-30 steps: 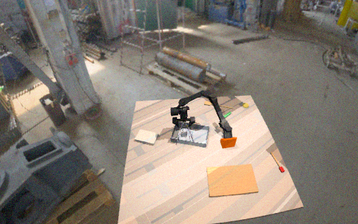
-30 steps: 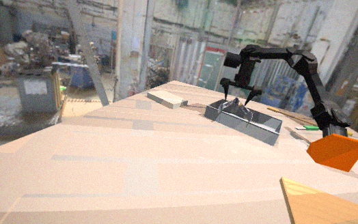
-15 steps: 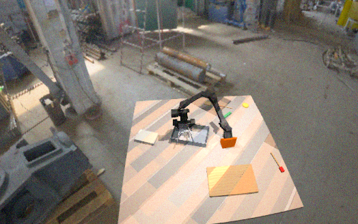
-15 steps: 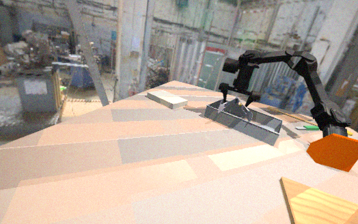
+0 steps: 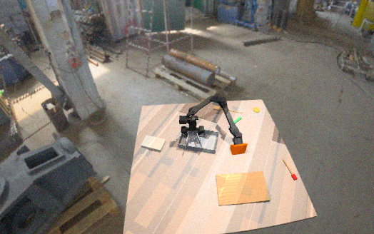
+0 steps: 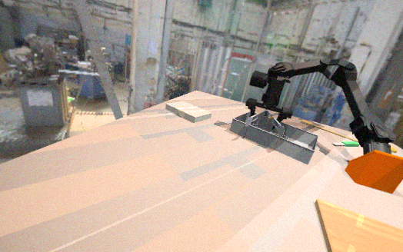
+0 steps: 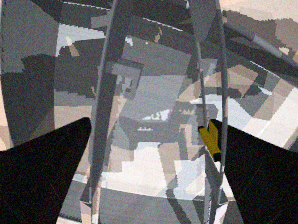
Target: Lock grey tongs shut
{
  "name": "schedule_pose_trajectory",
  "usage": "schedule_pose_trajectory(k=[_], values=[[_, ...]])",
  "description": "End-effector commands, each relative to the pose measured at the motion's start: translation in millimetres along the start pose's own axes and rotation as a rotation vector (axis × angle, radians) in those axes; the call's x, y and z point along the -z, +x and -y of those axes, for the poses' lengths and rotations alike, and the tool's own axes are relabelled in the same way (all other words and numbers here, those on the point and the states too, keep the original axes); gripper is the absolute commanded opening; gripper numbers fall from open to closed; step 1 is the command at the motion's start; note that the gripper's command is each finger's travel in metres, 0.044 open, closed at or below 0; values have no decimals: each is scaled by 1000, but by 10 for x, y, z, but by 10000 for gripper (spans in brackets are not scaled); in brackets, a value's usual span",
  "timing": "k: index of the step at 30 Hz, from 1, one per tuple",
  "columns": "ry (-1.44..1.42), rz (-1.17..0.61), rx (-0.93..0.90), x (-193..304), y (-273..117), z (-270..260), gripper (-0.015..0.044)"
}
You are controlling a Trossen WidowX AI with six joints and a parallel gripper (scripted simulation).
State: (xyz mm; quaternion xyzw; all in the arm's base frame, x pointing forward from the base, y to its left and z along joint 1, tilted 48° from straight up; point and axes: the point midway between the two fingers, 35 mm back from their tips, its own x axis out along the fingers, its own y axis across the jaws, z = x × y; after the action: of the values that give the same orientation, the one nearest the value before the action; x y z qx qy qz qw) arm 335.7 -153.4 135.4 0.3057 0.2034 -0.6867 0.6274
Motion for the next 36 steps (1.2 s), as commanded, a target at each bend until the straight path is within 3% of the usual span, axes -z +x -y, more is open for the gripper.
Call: schedule_pose_trajectory(k=[1,36], values=[[0,0,-1,1,-5,-2,387],[0,0,-1,1,-5,-2,154]])
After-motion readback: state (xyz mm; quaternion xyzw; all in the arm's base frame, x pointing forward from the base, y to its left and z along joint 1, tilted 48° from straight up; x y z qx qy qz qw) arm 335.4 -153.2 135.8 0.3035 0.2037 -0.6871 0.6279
